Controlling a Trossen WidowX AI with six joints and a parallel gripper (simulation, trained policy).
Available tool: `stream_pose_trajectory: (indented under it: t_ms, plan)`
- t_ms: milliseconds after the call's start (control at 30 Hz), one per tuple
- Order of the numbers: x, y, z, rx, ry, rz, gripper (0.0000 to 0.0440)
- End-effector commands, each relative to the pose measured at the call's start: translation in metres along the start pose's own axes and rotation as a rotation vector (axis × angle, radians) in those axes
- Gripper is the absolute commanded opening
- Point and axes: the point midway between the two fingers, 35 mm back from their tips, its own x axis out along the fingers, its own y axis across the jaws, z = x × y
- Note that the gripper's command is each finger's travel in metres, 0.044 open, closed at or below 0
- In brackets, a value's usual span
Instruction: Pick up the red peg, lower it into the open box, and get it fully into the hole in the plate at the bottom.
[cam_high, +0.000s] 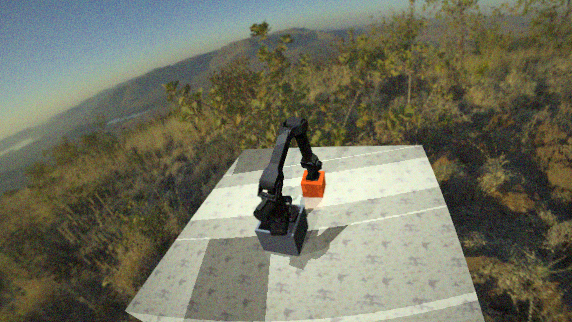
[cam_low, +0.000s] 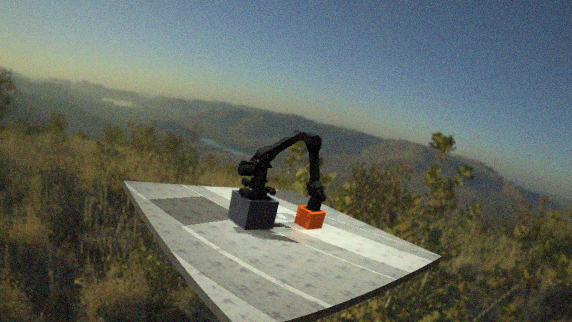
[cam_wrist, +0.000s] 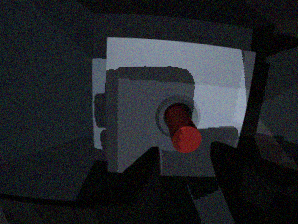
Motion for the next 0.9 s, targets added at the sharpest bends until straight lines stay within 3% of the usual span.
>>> stream_pose_trajectory:
  t_ms: [0, 867]
  plan:
    - [-0.007, 0.003, 0.003, 0.011, 0.039, 0.01, 0.0164]
    - [-0.056, 0.023, 0.023, 0.057, 0.211, 0.139, 0.0225]
